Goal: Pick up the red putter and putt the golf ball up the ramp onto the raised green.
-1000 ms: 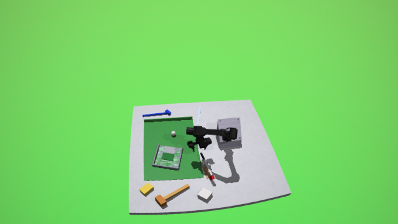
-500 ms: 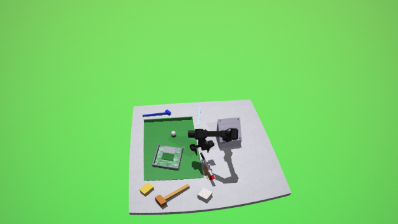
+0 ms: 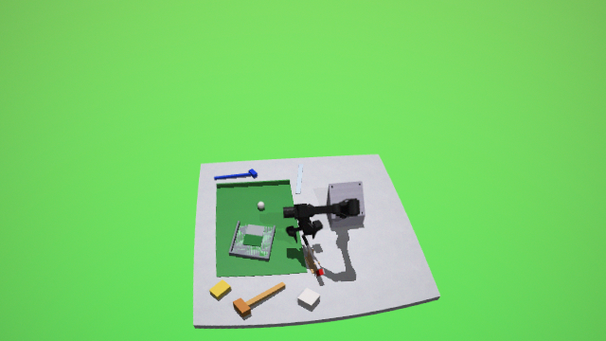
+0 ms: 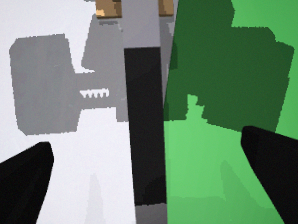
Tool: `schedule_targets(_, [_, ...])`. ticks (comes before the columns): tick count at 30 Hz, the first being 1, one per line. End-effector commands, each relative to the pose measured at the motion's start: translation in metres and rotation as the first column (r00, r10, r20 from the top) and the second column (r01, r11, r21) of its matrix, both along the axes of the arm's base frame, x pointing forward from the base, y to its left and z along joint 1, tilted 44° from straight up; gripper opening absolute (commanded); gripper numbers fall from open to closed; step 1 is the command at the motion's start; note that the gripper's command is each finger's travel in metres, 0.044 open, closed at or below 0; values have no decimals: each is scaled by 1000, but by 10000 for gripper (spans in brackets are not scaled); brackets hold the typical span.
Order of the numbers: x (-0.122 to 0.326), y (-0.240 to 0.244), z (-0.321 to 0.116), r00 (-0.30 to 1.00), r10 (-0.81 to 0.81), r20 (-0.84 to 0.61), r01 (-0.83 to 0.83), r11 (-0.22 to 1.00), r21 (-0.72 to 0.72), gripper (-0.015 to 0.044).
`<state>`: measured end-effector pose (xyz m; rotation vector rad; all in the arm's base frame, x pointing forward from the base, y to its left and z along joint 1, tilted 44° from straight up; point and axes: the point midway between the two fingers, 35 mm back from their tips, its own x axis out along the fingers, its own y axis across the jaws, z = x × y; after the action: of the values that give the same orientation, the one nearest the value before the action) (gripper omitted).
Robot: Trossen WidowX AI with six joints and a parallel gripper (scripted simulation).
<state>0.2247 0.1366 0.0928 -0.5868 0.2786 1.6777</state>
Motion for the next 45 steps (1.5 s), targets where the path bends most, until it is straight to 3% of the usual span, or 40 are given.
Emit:
schedule_targets(1, [-2,4,-5,1000,-5,-10,5,1000,4,440])
schedule_targets(21, [-3,20,-21,1000,-5,-10,5,1000,5,440])
schedule_targets(36, [-1,18,-18,1000,-2,1,2,1000,3,46])
schedule_targets(45, [0,17,-17,1000,-2,2,2,1000,1,0])
